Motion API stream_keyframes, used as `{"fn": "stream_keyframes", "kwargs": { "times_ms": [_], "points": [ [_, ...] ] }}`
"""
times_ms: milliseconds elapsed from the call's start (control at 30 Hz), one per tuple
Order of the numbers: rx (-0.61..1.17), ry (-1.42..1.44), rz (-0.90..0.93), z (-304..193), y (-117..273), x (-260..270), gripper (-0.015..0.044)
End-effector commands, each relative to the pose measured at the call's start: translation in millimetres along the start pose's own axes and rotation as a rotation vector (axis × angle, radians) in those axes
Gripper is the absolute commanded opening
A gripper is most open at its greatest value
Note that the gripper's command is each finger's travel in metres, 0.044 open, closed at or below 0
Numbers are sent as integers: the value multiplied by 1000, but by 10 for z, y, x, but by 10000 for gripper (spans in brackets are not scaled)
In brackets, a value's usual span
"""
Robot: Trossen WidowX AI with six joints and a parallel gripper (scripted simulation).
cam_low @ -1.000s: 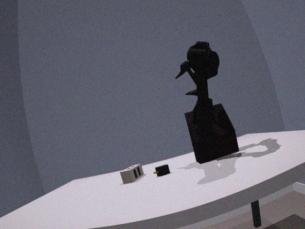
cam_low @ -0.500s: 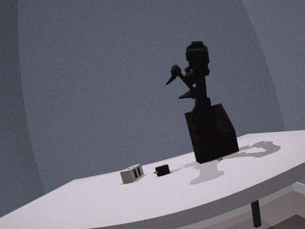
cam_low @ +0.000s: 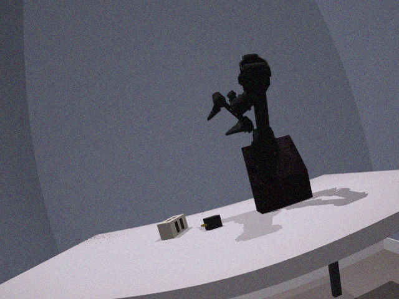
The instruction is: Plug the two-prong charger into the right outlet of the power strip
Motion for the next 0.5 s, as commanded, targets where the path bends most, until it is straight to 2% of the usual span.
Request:
{"fn": "stream_keyframes", "kwargs": {
  "times_ms": [0,467],
  "points": [
    [47,51,-6,-4,-102,38,440],
    [205,238,-7,-59,-449,213,440]
  ]
}}
Point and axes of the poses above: the point midway between the two fingers, 35 mm back from their tips, its own y axis back along the fingers, its own x axis across the jaws, z = x × y, the point moved 9 cm from there along y, back along the fingers, and after that the axes turned 15 degrees about y, right-handed, at the moved point
